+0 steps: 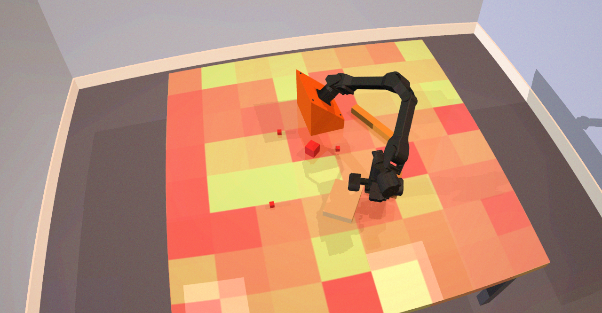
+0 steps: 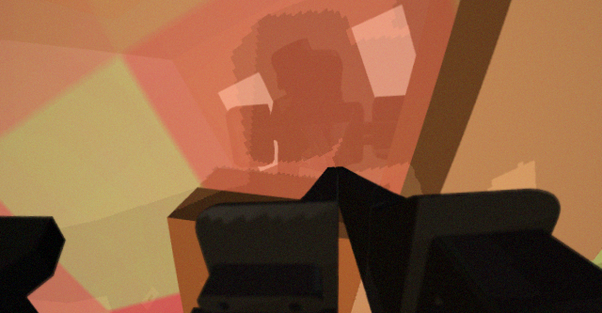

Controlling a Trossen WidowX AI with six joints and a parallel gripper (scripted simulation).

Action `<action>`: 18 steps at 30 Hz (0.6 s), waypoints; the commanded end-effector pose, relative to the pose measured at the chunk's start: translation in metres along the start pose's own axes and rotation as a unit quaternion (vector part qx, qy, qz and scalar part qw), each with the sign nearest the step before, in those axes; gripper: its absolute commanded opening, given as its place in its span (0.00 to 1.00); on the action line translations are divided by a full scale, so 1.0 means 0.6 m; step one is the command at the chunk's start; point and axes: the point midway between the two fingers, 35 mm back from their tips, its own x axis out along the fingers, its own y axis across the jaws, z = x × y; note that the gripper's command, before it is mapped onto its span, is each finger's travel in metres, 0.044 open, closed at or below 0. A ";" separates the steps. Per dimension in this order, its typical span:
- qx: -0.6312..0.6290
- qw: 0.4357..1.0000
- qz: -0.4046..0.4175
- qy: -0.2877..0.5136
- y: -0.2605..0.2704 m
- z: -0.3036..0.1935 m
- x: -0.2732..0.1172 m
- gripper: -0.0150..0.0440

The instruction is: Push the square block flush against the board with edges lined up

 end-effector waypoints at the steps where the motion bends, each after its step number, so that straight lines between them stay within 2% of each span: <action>1: -0.001 1.000 0.001 0.000 -0.001 0.011 0.000 0.25; 18: -0.001 1.000 0.002 0.000 -0.005 0.055 0.000 0.25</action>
